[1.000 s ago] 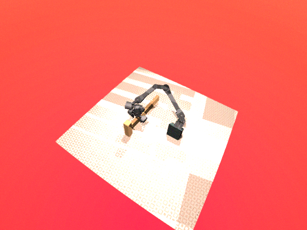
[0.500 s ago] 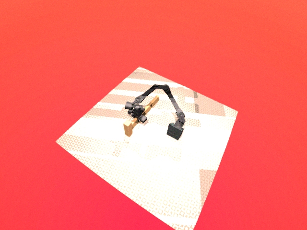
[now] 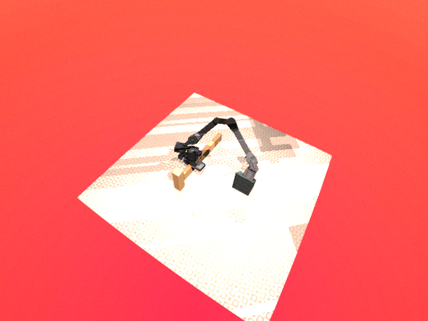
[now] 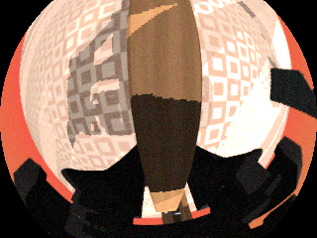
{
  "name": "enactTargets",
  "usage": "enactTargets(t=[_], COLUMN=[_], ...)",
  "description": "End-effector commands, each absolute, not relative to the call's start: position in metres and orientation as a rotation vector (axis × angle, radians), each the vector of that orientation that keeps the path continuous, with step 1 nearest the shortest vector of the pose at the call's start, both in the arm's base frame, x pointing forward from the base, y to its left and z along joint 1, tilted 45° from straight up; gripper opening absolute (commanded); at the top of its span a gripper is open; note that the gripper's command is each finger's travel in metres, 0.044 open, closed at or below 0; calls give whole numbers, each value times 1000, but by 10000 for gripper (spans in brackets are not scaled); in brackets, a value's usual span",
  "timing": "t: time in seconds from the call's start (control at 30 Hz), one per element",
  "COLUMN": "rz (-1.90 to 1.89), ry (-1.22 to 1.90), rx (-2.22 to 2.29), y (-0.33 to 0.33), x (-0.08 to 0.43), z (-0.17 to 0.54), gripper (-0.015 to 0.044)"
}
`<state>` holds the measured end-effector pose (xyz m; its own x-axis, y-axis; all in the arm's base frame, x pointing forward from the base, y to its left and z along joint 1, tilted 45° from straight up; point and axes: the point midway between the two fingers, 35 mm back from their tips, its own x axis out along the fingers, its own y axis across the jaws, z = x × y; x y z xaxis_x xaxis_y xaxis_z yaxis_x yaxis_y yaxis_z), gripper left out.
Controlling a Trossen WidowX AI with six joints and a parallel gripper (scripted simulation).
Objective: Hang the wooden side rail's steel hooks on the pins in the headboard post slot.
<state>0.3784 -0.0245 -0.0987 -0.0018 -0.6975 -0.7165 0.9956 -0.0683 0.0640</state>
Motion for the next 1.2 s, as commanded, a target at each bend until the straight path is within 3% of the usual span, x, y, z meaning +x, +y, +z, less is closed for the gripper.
enactTargets(t=[0.0, 1.17], rz=[-1517, -1518], ry=[558, 558], rx=[690, 689], y=[-25, -24], x=[376, 361], z=[-98, -99], gripper=[0, 0])
